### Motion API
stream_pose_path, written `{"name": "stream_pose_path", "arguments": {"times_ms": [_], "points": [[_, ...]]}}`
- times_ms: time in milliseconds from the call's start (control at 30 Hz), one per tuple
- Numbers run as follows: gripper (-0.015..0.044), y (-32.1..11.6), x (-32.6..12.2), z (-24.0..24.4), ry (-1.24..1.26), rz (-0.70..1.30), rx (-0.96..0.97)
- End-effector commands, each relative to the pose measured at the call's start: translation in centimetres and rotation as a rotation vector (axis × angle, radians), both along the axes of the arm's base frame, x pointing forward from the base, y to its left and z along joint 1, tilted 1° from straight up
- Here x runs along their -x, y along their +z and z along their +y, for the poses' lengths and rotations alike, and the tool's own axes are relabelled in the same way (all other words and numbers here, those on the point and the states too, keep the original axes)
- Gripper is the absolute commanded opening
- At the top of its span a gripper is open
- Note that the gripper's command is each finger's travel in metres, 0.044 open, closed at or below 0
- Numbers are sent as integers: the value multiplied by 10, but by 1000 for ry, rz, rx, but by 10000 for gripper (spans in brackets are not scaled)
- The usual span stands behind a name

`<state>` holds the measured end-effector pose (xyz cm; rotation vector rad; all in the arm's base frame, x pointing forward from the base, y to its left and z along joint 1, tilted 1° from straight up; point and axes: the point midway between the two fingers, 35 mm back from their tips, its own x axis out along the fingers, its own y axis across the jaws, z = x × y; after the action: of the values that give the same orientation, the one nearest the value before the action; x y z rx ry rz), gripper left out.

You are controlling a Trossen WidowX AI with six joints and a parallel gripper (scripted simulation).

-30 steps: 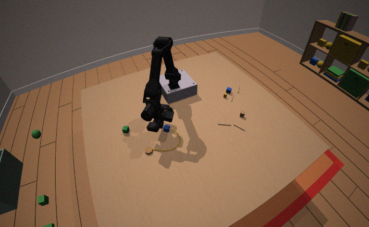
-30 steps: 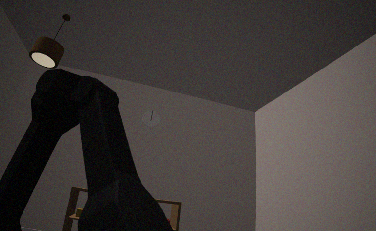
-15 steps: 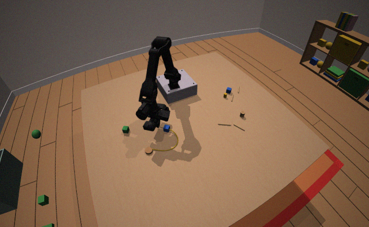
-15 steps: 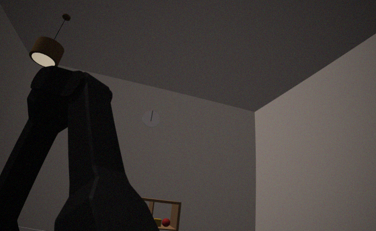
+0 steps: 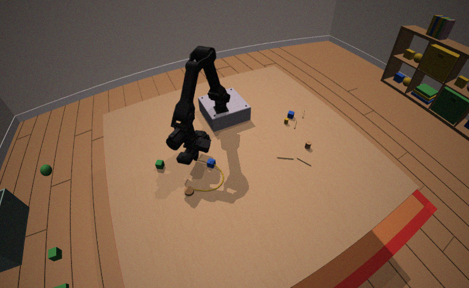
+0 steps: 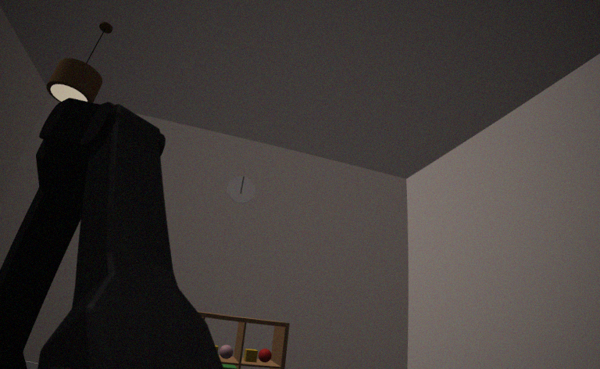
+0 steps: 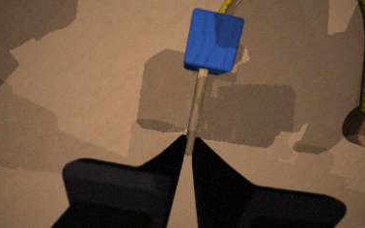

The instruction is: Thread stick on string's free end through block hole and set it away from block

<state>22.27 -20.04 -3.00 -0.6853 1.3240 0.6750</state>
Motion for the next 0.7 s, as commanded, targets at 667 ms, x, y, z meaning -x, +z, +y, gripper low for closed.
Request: {"name": "stream_pose_path", "arguments": {"times_ms": [667], "points": [[0,-1,26,-27,-111,-2,-5]]}}
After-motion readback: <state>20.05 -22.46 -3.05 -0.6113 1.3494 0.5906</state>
